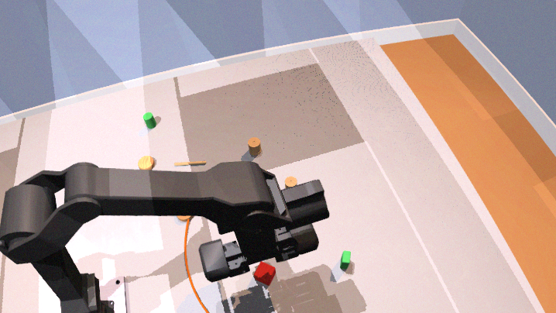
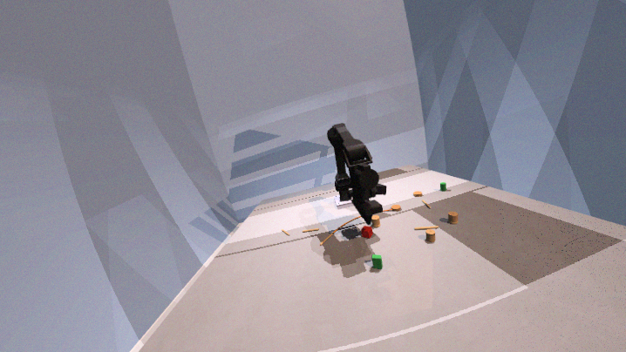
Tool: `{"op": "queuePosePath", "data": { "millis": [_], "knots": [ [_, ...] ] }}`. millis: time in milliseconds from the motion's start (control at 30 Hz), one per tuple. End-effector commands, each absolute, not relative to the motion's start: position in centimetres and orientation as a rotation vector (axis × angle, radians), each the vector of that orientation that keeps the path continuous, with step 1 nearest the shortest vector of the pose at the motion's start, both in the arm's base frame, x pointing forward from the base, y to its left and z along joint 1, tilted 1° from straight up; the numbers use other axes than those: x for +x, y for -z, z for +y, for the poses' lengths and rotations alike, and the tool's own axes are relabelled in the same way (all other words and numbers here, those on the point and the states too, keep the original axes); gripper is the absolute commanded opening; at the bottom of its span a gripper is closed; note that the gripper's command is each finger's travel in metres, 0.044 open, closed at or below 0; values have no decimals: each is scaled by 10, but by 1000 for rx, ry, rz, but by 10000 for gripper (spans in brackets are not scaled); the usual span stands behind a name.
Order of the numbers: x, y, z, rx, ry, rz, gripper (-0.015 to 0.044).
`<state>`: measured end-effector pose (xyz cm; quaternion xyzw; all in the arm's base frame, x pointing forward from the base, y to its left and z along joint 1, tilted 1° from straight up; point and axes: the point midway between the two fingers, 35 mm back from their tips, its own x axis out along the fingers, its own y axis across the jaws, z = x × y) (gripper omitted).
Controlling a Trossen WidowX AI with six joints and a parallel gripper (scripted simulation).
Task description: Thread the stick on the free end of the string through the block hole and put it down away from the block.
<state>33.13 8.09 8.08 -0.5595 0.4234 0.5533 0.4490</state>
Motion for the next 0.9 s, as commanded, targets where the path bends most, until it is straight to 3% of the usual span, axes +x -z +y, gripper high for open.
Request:
{"op": "queuePosePath", "data": {
  "millis": [0,300,867],
  "knots": [
    [331,-81,81,-1384,-1369,1047,243],
    [331,-81,81,-1384,-1369,1047,7],
    [331,-81,81,-1384,-1369,1047,0]
  ]
}}
